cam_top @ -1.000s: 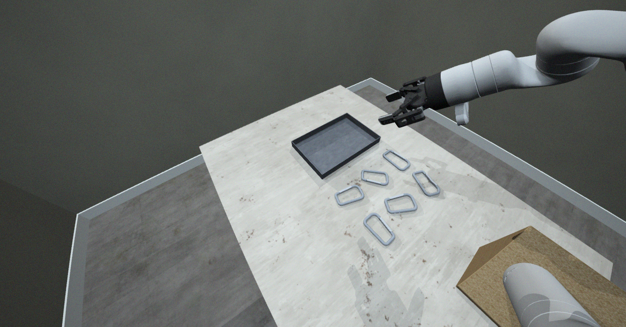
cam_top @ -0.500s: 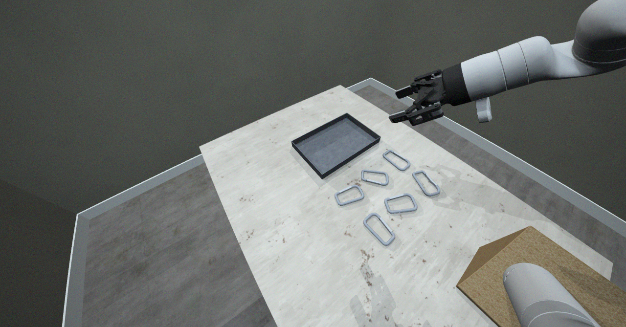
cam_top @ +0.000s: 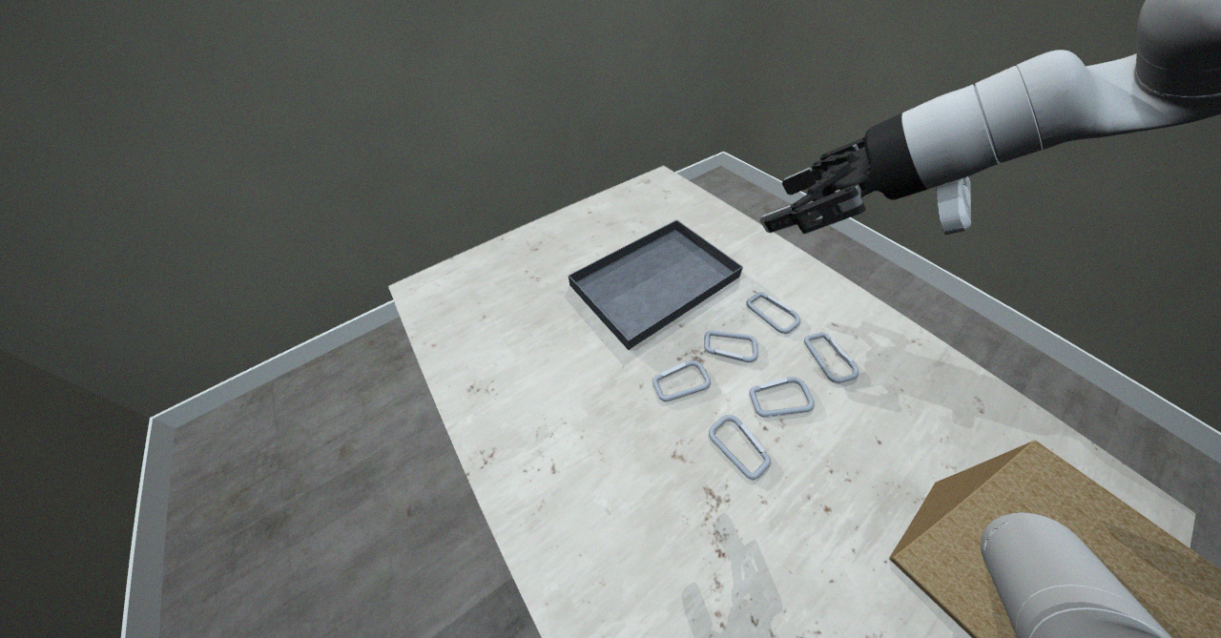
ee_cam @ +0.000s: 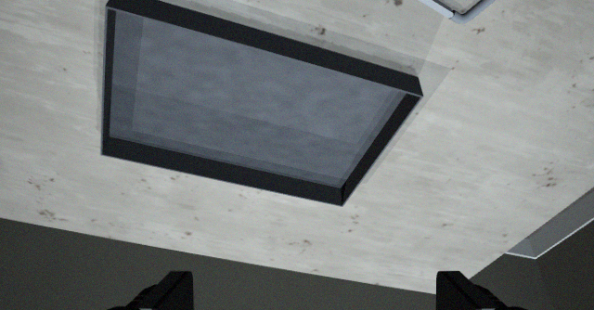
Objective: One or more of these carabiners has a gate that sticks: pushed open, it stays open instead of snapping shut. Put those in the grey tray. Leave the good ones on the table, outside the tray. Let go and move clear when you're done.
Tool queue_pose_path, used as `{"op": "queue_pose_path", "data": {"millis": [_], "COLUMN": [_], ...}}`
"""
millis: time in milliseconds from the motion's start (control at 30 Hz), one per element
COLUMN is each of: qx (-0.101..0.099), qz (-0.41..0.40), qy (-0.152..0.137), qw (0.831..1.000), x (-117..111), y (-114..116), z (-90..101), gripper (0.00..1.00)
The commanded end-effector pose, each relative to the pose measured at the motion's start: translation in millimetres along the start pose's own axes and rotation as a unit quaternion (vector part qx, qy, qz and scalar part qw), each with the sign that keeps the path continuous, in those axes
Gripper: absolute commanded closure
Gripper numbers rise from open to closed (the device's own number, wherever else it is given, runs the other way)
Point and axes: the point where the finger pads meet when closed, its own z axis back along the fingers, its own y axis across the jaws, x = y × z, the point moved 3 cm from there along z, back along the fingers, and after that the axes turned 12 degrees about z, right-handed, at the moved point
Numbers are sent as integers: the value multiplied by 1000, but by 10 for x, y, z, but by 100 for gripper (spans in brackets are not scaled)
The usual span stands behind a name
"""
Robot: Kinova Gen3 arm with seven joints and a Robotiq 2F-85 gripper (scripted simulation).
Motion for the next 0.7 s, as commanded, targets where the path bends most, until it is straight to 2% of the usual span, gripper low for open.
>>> {"op": "queue_pose_path", "data": {"millis": [0,233,267,367,433,667], "qx": [-12,-12,-27,-28,-31,-31], "qz": [-31,-31,-137,-142,-159,-159], "qy": [81,81,167,172,188,188], "qw": [996,996,976,974,969,969], "x": [89,89,93,96,105,105], "y": [20,20,15,15,13,13], "z": [-17,-17,-1,-2,-6,-6], "gripper": [0,0,0,0,0,0]}}
